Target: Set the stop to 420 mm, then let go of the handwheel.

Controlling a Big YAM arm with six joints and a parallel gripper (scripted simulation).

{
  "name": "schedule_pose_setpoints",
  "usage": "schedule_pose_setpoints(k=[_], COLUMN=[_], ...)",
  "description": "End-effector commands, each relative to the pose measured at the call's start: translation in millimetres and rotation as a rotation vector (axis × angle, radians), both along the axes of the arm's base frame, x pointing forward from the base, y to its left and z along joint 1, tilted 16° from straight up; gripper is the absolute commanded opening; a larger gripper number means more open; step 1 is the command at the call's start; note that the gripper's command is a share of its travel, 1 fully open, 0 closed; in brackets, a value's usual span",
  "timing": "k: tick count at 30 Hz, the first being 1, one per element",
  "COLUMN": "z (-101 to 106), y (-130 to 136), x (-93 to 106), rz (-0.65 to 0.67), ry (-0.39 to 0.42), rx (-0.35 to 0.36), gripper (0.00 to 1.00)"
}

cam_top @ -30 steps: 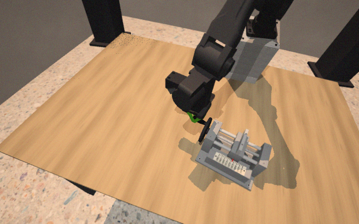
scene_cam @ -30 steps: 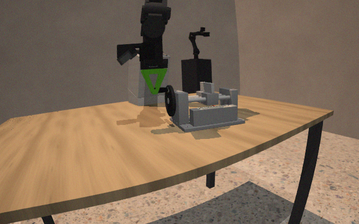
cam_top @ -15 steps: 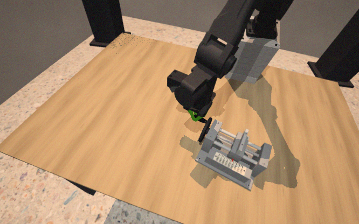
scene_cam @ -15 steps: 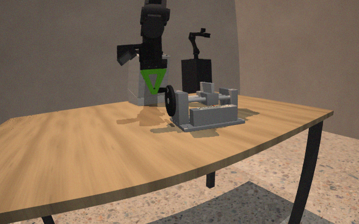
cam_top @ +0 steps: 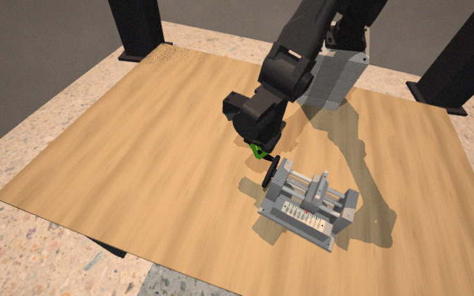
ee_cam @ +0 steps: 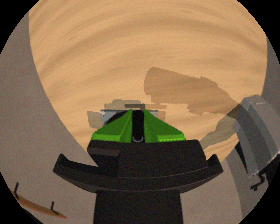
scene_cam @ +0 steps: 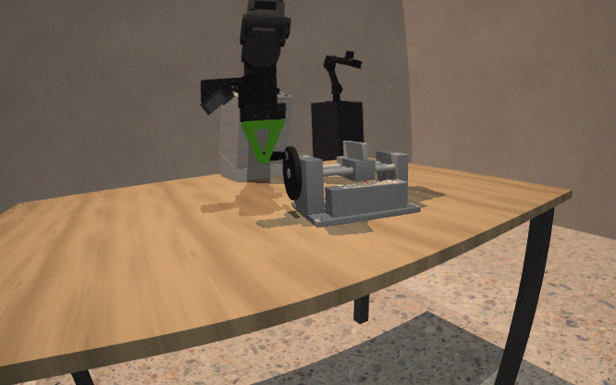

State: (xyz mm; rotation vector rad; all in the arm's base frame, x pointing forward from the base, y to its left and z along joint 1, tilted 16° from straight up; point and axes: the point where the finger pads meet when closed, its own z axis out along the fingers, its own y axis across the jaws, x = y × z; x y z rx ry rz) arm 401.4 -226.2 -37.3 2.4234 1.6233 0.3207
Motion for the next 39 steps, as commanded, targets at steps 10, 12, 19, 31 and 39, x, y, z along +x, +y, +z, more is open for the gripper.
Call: schedule_pose_setpoints(k=[10, 12, 19, 31, 39], z=[-15, -16, -23, -28, -39], y=[7, 7, 7, 9, 13], x=[-19.3, -18.8, -19.9, -22.4, -17.5], rz=[0.006, 0.006, 0.005, 0.007, 0.018], ry=[0.037, 0.034, 0.017, 0.021, 0.018], rx=[0.023, 0.021, 0.01, 0.013, 0.01], gripper=[0.06, 0.06, 0.06, 0.06, 0.06])
